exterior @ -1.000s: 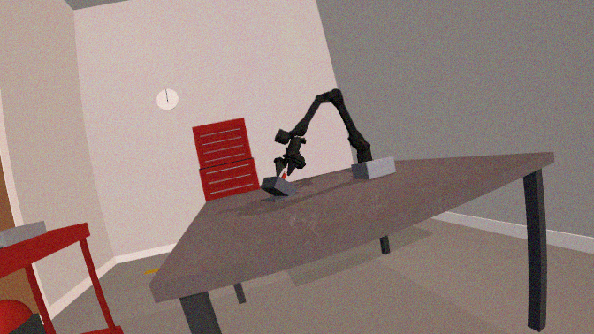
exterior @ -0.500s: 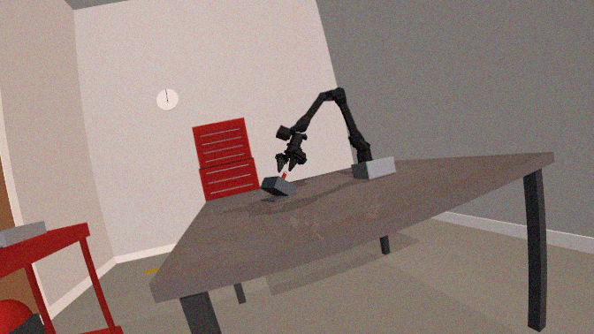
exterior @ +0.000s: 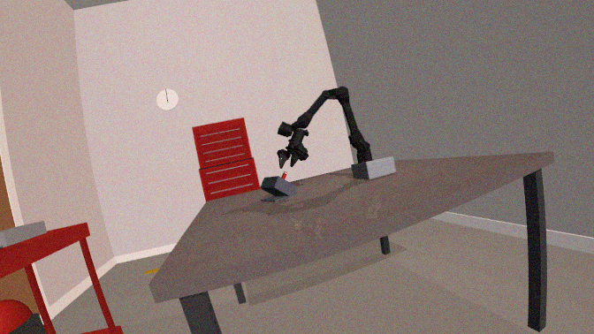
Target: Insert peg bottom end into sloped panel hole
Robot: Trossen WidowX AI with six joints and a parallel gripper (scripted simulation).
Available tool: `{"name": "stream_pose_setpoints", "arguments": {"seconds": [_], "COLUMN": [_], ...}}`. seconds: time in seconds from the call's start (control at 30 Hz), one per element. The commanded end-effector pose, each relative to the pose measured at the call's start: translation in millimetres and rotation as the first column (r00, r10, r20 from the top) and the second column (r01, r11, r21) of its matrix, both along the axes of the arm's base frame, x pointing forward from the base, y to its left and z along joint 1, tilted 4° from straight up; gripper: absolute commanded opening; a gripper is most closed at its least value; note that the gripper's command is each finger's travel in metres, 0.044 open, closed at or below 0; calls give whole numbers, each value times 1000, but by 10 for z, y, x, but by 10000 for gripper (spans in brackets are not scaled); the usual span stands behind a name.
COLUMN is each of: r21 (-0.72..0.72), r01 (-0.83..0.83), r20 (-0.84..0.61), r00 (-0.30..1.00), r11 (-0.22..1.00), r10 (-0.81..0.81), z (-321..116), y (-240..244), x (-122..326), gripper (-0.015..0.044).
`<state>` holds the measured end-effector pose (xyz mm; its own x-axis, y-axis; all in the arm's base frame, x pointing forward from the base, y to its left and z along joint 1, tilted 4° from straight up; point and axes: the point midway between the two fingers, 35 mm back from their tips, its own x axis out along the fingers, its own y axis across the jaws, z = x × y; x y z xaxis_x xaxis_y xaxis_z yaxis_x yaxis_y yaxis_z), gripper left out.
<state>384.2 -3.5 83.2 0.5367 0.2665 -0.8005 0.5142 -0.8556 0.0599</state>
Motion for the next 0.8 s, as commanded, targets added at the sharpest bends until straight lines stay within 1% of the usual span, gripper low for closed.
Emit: {"name": "stream_pose_setpoints", "arguments": {"seconds": [0.0,0.77], "r21": [1,-1], "r01": [-6,-2], "r20": [5,3], "r00": [1000,1000], "r11": [1000,1000], "r10": [6,2], "z": [74,323], "y": [-17,-128], "x": [-34,-235], "gripper": [440,440]}}
